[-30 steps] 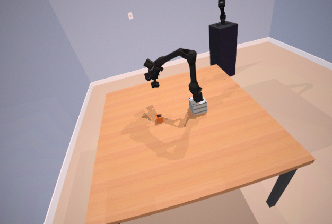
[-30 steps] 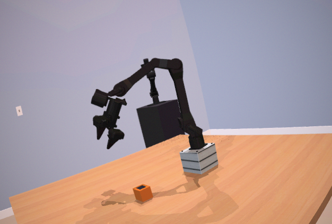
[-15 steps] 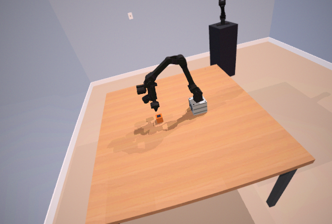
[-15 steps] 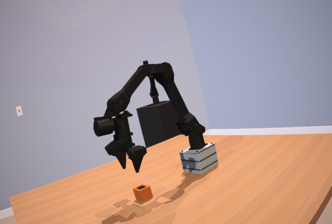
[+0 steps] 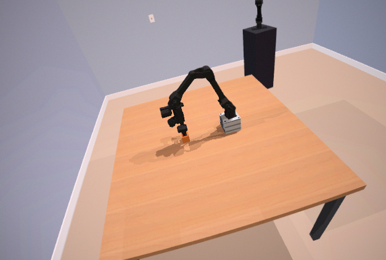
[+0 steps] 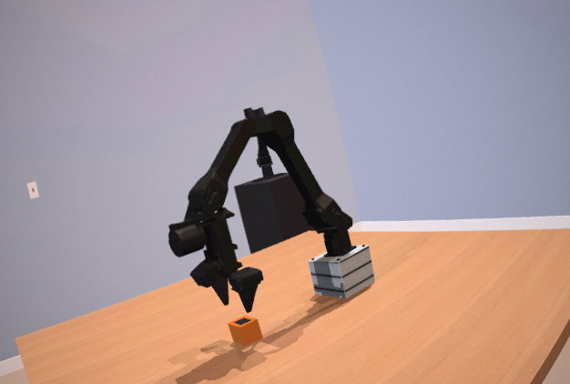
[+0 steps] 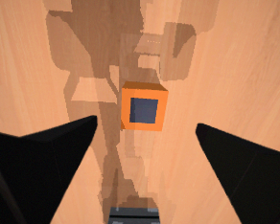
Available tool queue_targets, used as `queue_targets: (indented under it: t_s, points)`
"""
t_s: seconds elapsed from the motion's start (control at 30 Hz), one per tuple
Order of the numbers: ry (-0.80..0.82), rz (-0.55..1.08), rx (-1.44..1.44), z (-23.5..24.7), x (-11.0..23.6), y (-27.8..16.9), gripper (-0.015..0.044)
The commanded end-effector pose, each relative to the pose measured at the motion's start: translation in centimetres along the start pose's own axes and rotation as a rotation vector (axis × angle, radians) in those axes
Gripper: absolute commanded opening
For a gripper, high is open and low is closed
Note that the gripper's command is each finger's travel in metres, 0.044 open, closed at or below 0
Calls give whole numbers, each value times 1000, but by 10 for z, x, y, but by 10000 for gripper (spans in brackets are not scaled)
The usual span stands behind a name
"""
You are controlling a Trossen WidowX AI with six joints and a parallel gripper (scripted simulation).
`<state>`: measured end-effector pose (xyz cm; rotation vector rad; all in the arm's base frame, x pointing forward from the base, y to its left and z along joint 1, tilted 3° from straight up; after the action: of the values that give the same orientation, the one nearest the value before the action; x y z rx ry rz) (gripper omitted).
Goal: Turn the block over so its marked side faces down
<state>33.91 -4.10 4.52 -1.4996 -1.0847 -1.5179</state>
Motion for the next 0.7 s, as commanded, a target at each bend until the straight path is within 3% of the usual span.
queue_targets:
  t_s: [0.0,0.67]
  points:
    - [3,4,4,1,-11,-1,440]
    - [3,5,4,1,-39,-1,440]
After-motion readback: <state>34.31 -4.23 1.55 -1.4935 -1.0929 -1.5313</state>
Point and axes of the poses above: the point midway between the two fingers, 35 mm back from their tips, its own x axis back along the fingers, its own z axis across the jaws, y = z × x, the point moved 1 cm from there along x, back along the fingers, and after that the axes turned 14 degrees about -x, right-handed, at the moved point
